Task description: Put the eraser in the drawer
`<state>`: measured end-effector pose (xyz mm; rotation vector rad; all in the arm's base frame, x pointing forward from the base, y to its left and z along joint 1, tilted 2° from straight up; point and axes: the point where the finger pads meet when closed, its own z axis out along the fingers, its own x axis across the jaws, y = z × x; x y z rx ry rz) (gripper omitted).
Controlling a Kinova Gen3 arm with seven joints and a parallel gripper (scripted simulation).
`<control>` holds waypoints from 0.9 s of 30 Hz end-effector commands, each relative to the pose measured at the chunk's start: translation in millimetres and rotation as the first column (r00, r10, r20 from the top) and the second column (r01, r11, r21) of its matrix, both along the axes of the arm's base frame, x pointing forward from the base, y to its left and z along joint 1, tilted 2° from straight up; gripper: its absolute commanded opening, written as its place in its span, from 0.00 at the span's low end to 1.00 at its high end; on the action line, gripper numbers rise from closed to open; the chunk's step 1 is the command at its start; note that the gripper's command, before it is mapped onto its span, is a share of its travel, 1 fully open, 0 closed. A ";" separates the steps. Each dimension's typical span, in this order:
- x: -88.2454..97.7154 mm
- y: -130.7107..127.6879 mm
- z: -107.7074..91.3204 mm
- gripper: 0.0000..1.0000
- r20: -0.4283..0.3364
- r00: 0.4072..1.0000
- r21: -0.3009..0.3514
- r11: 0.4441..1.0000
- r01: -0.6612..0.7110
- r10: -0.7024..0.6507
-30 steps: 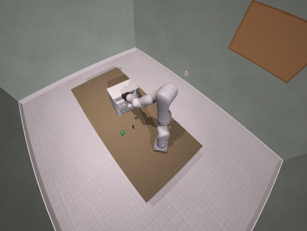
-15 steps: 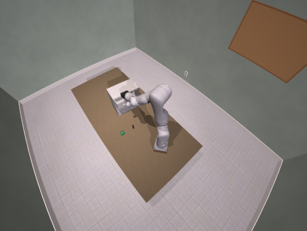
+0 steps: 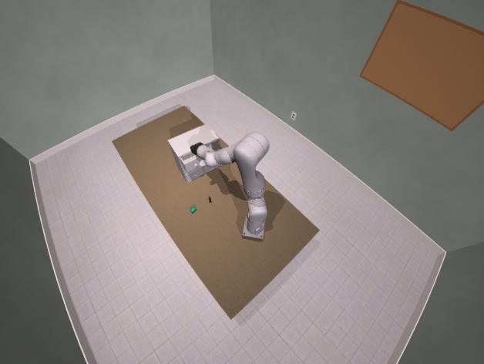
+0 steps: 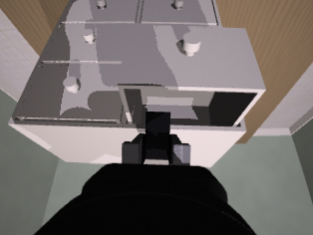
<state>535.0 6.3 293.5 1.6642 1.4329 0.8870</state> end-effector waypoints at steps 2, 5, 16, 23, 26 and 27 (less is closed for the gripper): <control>0.4 -0.1 0.7 0.45 0.002 1.000 0.000 1.000 0.000 0.000; 0.4 -0.1 0.7 0.45 0.002 1.000 0.000 1.000 0.000 0.000; 0.4 -0.1 0.7 0.51 0.002 1.000 0.000 1.000 0.000 0.000; 0.4 -0.1 0.7 0.75 0.002 1.000 0.000 1.000 0.000 0.000; 0.4 -0.1 0.7 0.75 0.002 1.000 0.000 1.000 0.000 0.000; 0.4 -0.1 0.7 1.00 0.002 1.000 0.000 1.000 0.000 0.000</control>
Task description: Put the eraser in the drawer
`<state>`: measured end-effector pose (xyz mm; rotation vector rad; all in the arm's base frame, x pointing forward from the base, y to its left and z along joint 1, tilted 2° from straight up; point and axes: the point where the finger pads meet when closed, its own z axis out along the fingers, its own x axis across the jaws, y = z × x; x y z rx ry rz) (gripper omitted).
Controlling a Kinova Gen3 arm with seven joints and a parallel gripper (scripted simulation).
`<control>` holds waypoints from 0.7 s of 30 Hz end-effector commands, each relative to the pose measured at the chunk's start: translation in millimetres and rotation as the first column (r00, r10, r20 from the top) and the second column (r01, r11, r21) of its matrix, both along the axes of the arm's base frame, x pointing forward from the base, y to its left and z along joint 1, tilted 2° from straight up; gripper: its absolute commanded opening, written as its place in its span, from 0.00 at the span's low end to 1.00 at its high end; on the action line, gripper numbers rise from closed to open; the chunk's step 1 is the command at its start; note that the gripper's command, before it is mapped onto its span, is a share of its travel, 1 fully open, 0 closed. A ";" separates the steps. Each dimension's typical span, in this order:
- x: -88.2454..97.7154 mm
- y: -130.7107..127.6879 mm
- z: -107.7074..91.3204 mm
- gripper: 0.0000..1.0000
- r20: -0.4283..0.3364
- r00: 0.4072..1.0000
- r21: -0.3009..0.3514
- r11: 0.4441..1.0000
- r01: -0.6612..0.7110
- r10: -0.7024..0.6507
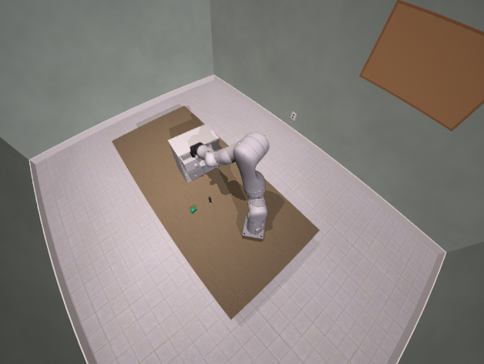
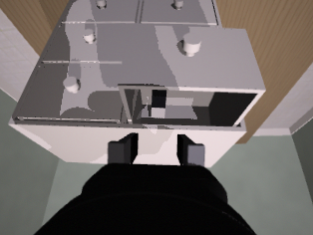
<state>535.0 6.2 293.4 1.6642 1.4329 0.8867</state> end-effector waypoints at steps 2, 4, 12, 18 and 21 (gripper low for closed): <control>0.4 -0.1 0.8 1.00 0.002 1.000 0.000 1.000 0.000 0.000; 0.4 -0.1 0.8 1.00 0.002 1.000 0.000 1.000 0.000 0.000; 0.3 -0.1 0.8 1.00 0.002 1.000 0.000 1.000 0.000 0.000; -0.3 0.0 0.8 1.00 0.002 1.000 0.000 1.000 0.000 0.000; -1.8 0.2 0.9 1.00 0.002 1.000 0.000 1.000 0.000 0.000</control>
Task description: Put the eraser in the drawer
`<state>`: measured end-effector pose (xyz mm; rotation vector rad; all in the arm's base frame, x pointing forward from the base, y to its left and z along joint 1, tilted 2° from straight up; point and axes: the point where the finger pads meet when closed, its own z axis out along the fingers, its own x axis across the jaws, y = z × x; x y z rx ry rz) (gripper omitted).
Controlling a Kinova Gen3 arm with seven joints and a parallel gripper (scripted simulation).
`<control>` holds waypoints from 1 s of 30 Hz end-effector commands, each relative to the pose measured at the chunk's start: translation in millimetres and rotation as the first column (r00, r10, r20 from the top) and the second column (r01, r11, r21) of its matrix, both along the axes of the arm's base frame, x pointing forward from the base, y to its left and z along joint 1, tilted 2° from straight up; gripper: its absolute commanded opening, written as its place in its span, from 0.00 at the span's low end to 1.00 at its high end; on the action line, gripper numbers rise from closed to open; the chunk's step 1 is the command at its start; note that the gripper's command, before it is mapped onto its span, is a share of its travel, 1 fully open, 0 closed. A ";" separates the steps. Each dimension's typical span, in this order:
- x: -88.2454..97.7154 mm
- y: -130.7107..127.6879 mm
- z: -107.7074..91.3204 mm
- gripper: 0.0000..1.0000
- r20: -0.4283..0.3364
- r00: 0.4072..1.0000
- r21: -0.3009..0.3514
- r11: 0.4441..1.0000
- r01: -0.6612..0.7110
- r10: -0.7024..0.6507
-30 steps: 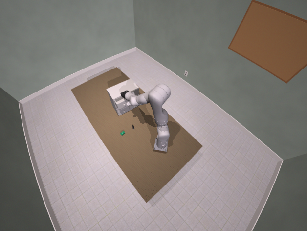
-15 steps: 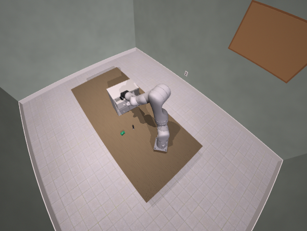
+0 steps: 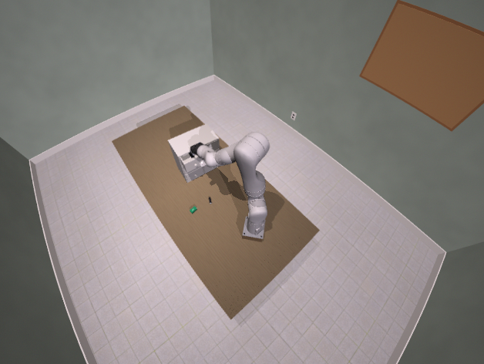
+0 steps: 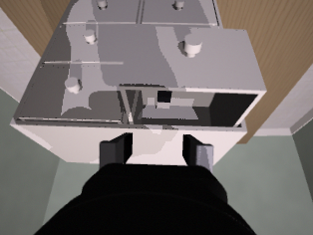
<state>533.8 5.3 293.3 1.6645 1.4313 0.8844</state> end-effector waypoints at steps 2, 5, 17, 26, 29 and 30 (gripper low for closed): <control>-2.2 1.4 1.0 1.00 0.002 1.000 0.002 1.000 -0.002 0.002; -5.7 1.8 1.2 1.00 0.002 1.000 0.002 1.000 -0.002 0.002; -25.7 4.5 2.0 1.00 0.002 1.000 0.002 1.000 -0.002 0.002; -52.5 8.0 3.1 1.00 0.002 1.000 0.002 1.000 -0.002 0.002; -55.8 8.4 3.2 1.00 0.002 1.000 0.002 1.000 -0.002 0.002; -59.2 8.9 3.4 1.00 0.002 1.000 0.002 1.000 -0.002 0.002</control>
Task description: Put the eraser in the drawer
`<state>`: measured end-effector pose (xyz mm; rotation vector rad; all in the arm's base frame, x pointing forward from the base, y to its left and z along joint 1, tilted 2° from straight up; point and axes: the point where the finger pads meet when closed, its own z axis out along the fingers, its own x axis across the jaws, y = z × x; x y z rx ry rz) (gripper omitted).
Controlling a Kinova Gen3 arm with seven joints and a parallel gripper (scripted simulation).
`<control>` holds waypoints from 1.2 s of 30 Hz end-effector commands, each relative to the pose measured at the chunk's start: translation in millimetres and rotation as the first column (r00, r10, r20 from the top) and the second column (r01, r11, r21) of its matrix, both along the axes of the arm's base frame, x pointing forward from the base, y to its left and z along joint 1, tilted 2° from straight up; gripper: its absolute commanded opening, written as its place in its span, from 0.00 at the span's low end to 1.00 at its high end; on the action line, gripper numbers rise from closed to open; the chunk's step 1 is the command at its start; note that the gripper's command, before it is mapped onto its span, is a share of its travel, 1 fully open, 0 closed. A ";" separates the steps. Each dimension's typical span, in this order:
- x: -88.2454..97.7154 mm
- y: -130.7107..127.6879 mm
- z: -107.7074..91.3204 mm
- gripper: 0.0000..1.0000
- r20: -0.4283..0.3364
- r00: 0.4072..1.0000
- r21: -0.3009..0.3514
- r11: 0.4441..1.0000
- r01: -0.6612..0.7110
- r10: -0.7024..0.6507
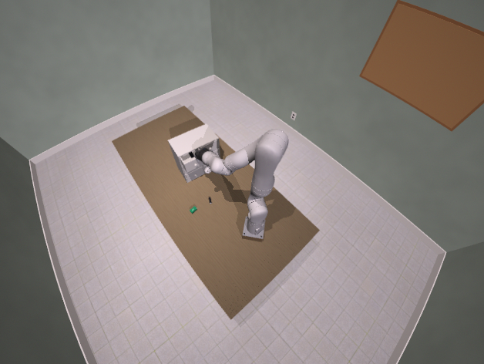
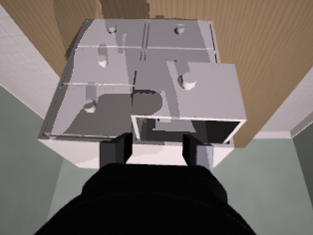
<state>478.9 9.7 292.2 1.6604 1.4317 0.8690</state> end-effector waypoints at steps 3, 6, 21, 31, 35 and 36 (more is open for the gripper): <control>-14.5 5.8 4.9 1.00 0.005 1.000 0.014 1.000 -0.007 0.007; -24.8 7.2 5.3 1.00 0.005 1.000 0.014 1.000 -0.007 0.007; -64.7 12.4 6.9 1.00 0.005 1.000 0.014 1.000 -0.007 0.007; -80.7 14.5 7.6 1.00 -0.002 1.000 0.037 0.999 0.000 0.001; -82.1 14.7 7.6 1.00 -0.004 1.000 0.038 0.999 -0.001 0.001; -82.7 14.7 7.7 1.00 -0.005 1.000 0.038 0.999 -0.001 0.001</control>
